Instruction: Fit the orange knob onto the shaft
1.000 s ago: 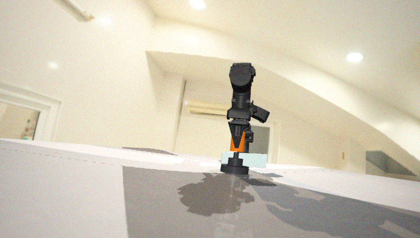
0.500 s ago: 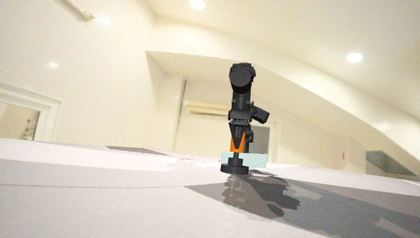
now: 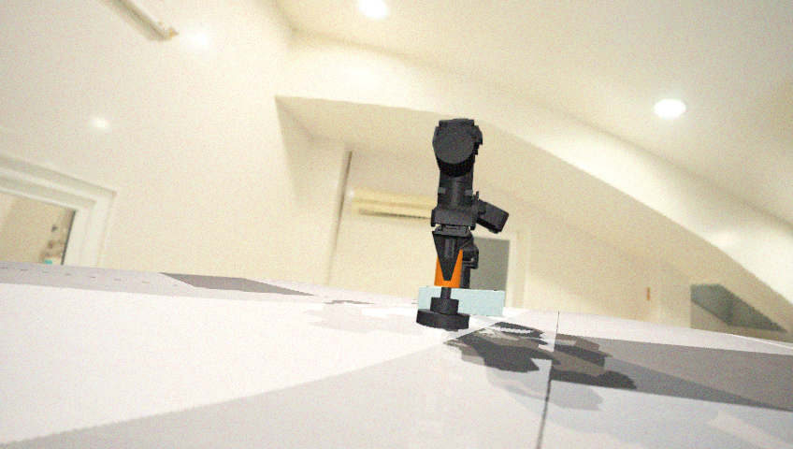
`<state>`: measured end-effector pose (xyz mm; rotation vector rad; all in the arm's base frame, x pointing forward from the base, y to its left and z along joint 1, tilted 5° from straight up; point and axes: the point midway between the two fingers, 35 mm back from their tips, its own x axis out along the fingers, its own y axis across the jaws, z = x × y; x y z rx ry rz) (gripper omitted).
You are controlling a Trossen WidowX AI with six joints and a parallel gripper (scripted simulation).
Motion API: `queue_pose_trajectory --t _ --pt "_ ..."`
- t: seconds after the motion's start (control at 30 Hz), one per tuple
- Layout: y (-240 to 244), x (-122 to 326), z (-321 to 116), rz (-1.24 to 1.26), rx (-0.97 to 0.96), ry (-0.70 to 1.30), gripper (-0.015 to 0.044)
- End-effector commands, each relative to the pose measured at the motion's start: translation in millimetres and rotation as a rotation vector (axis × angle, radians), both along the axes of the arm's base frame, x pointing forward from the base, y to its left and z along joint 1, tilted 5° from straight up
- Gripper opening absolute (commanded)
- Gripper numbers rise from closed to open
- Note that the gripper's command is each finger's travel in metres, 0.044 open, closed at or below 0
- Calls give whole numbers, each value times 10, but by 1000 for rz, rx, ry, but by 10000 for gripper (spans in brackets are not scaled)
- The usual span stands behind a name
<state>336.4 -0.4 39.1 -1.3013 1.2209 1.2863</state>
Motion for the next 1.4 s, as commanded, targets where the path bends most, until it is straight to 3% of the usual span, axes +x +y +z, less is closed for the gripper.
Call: queue_pose_trajectory --t 0.0,0.27,1.37 --pt "-2 12 34 4 -2 -2 0" --pt "1 20 7 213 4 8 0" --pt "-2 21 32 213 4 8 0"
